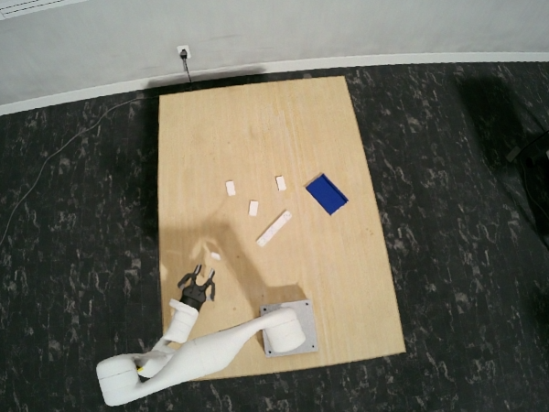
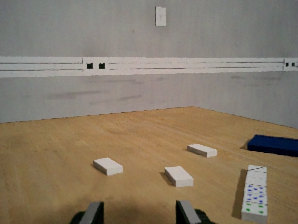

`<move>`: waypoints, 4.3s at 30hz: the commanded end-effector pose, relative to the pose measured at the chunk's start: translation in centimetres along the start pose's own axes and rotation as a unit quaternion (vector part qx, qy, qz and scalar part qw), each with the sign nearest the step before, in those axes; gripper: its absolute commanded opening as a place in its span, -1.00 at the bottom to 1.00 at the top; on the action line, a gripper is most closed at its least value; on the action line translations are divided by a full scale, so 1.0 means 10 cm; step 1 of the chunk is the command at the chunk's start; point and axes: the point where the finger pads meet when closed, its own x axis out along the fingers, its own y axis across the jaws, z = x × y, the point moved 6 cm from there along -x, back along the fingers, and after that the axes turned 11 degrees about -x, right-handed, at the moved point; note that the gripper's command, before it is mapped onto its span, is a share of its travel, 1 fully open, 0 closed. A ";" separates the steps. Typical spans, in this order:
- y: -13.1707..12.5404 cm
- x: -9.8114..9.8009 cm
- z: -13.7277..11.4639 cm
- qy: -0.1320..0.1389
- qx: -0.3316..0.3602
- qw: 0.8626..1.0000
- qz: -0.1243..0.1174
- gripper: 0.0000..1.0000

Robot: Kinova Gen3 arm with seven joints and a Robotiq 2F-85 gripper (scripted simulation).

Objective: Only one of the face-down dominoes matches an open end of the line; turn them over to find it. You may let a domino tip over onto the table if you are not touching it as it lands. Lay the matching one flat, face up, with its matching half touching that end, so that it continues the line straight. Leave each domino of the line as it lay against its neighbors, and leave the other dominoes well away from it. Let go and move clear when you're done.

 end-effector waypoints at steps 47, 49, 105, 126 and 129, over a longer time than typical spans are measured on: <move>0.12 0.50 -0.60 -0.027 0.008 1.000 -0.003 -0.02; 0.12 0.51 -0.62 -0.040 0.011 0.999 -0.004 -0.02; 0.23 0.94 -1.05 -0.456 0.101 0.884 -0.012 -0.02; 0.26 1.07 -1.11 -0.531 0.119 0.839 -0.016 -0.02; 0.26 1.09 -1.11 -0.543 0.120 0.831 -0.015 -0.02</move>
